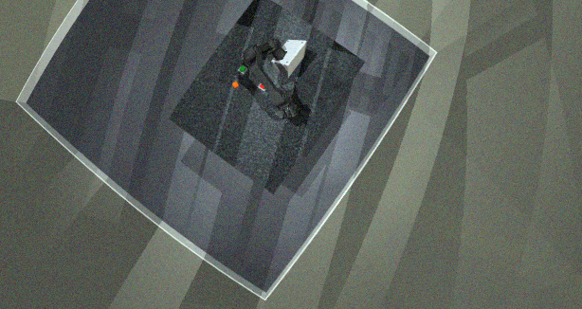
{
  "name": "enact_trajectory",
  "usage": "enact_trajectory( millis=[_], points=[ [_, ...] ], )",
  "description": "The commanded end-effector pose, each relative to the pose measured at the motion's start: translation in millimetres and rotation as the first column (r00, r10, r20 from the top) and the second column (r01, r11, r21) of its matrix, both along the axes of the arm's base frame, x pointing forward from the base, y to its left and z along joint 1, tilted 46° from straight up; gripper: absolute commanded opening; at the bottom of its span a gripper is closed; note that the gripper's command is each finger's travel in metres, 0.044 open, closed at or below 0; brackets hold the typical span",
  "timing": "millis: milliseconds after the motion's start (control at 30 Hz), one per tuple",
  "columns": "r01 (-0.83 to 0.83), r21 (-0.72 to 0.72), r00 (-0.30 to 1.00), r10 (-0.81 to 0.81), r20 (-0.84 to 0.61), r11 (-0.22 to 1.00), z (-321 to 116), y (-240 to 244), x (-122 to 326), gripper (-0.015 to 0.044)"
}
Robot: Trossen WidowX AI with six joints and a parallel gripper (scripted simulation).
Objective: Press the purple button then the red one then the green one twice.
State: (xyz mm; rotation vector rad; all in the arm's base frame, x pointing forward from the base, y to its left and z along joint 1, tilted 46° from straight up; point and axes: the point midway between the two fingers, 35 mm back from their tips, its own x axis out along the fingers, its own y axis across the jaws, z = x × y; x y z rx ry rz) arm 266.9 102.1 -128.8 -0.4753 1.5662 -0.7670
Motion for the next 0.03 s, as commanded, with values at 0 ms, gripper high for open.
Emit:
enact_trajectory(
  millis=[0],
  points=[
    [0.016, 0.006, 1.0, -0.016, 0.018, 1.0, 1.0, 1.2, 4.4, 0.04]
  ],
)
